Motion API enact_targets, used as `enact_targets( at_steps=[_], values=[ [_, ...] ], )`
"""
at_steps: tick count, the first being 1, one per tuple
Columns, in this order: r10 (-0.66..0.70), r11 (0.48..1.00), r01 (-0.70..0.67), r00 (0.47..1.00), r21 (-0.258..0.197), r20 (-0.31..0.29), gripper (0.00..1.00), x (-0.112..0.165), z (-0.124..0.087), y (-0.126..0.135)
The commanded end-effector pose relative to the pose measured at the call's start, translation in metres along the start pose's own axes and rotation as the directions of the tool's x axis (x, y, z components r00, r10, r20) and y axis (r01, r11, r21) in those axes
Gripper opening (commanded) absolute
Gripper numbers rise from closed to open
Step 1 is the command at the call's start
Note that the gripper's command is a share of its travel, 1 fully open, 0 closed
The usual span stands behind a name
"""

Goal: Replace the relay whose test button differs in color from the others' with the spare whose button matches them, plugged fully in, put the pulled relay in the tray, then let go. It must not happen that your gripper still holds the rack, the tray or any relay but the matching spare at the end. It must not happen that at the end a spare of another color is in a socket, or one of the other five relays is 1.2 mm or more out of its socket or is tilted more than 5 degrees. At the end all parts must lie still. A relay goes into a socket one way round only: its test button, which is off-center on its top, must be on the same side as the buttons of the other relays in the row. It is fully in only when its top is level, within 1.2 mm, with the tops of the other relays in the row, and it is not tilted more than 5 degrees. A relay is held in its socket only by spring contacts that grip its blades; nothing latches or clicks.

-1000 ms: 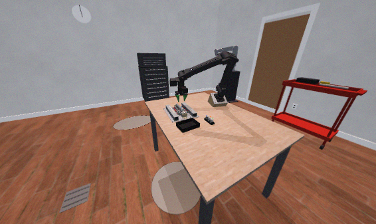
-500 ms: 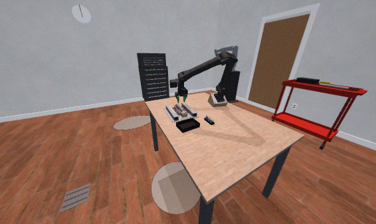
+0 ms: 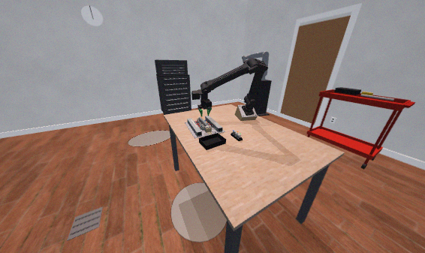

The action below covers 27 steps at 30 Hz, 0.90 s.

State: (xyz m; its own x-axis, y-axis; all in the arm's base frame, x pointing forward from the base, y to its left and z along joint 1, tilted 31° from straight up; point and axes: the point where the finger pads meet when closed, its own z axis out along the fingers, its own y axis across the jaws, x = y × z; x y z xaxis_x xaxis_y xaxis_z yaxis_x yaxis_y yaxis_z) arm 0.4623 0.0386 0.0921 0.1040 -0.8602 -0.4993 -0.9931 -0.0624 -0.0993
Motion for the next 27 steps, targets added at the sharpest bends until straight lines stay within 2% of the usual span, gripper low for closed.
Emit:
enact_targets(
  at_steps=[1,27],
  values=[
    [-0.034,0.996,0.036,0.999,0.083,-0.02,0.59,0.0013,-0.0291,-0.0227],
    [-0.022,0.998,0.023,1.0,0.065,-0.015,0.59,0.0061,-0.0232,-0.022]
  ],
)
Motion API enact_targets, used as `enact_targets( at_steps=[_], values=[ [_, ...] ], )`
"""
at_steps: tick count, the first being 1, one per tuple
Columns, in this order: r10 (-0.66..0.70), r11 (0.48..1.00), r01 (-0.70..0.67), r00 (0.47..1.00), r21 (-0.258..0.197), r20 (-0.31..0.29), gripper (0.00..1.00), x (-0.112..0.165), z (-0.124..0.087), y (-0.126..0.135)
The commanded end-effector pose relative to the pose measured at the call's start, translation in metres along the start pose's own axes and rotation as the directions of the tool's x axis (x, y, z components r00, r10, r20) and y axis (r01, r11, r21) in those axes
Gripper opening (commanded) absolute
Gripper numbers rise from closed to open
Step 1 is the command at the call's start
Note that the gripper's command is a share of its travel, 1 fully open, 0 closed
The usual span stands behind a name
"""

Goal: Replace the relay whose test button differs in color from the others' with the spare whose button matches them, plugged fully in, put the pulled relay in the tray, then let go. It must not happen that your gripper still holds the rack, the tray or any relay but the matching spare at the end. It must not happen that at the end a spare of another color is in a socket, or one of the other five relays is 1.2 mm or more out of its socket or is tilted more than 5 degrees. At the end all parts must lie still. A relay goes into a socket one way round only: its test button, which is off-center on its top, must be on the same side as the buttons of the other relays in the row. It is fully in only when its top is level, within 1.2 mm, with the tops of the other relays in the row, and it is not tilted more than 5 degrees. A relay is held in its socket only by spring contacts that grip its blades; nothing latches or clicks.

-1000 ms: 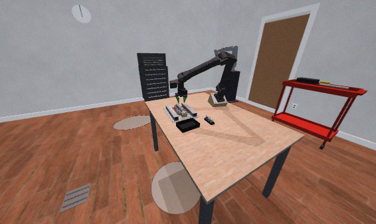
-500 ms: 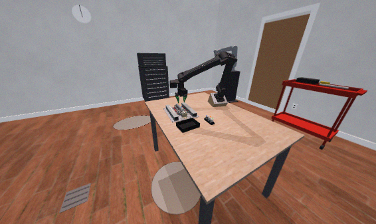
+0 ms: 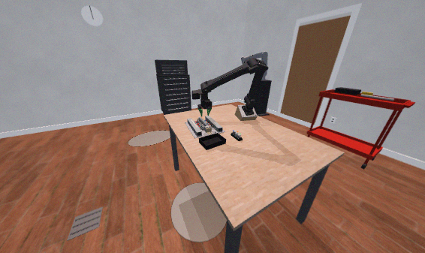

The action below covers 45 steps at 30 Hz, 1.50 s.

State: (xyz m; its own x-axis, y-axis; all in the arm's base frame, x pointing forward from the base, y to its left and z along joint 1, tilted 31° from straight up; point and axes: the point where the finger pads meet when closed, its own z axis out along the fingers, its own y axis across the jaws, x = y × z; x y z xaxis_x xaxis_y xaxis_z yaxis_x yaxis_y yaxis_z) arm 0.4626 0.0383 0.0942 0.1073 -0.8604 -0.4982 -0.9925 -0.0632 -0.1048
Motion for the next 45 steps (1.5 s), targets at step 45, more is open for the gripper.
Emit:
enact_targets(
  at_steps=[45],
  values=[
    [-0.001,1.0,0.001,1.0,0.015,-0.003,0.59,0.008,-0.012,-0.011]
  ],
)
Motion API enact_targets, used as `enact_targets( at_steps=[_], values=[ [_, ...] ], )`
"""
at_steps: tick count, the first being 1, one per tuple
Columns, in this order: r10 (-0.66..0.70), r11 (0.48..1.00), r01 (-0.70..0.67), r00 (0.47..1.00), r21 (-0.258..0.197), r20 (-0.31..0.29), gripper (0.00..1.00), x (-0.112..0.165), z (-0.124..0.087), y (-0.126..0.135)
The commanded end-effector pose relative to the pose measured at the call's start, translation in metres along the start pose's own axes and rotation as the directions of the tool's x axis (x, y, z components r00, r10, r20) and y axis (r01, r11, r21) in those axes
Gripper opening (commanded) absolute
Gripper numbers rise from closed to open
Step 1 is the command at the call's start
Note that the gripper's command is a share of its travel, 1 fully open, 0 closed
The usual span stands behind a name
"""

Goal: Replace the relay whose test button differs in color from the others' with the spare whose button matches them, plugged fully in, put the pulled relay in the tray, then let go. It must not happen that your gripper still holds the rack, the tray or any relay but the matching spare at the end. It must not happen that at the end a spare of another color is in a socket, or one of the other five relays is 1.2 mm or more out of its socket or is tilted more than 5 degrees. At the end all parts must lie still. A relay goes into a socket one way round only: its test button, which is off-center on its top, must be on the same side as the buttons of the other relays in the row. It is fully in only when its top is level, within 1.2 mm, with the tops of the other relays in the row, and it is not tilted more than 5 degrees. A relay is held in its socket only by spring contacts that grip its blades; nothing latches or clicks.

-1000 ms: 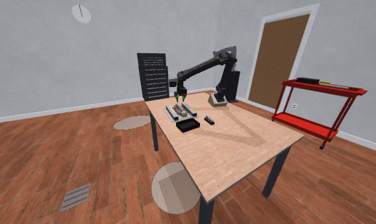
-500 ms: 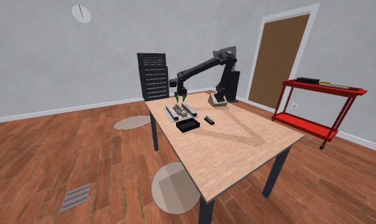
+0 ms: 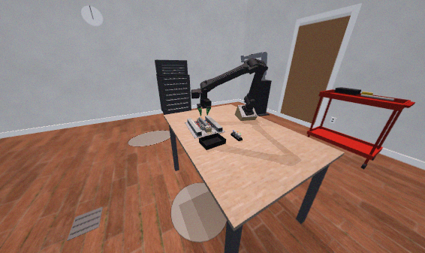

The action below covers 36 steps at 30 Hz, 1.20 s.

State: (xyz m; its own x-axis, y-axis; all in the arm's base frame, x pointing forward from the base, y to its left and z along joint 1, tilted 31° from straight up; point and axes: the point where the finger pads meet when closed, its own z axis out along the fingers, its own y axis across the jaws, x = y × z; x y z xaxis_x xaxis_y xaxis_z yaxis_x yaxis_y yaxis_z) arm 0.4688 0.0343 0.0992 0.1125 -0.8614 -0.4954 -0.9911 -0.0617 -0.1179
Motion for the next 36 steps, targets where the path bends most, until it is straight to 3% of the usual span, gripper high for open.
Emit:
enact_targets(
  at_steps=[1,11,36],
  values=[
    [0.004,1.0,-0.004,1.0,0.003,-0.001,0.59,0.006,-0.006,-0.005],
    [-0.002,1.0,0.002,1.0,0.009,-0.002,0.59,0.002,-0.005,0.001],
    [-0.021,0.999,0.021,1.0,0.04,-0.009,0.59,-0.003,-0.015,-0.01]
  ],
)
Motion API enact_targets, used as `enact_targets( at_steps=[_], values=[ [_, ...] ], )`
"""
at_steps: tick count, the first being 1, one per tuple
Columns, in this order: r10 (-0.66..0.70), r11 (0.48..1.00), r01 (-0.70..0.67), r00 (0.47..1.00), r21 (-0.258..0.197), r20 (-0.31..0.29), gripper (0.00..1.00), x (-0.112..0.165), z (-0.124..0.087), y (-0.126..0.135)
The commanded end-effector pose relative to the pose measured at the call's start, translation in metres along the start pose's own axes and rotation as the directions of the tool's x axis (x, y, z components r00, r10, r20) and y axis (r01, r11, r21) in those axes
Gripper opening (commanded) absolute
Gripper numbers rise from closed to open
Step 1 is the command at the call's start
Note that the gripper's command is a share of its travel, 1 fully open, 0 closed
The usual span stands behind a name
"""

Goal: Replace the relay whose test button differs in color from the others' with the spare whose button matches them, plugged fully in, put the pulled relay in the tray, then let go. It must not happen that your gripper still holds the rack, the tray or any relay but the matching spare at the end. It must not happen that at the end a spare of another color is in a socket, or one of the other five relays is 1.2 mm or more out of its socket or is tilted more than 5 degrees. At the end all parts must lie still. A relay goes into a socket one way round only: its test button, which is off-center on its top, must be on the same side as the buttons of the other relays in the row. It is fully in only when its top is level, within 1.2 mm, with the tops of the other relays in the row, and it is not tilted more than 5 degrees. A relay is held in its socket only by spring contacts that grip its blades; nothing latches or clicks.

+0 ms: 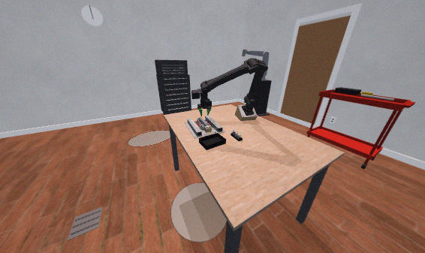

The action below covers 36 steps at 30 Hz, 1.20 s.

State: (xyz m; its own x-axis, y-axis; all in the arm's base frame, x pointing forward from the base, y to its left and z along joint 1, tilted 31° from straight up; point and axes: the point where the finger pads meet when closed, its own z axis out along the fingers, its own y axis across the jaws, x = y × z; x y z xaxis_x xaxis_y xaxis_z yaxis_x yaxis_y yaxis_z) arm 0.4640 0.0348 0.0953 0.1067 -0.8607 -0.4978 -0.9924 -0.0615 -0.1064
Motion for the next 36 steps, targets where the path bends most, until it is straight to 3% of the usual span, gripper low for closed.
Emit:
enact_targets(
  at_steps=[1,21,36],
  values=[
    [-0.027,0.998,0.027,1.0,0.05,-0.011,0.59,-0.004,-0.018,-0.015],
    [-0.028,0.998,0.028,1.0,0.049,-0.011,0.59,-0.008,-0.022,-0.021],
    [-0.008,1.0,0.008,1.0,0.013,-0.003,0.59,-0.006,-0.01,-0.006]
  ],
)
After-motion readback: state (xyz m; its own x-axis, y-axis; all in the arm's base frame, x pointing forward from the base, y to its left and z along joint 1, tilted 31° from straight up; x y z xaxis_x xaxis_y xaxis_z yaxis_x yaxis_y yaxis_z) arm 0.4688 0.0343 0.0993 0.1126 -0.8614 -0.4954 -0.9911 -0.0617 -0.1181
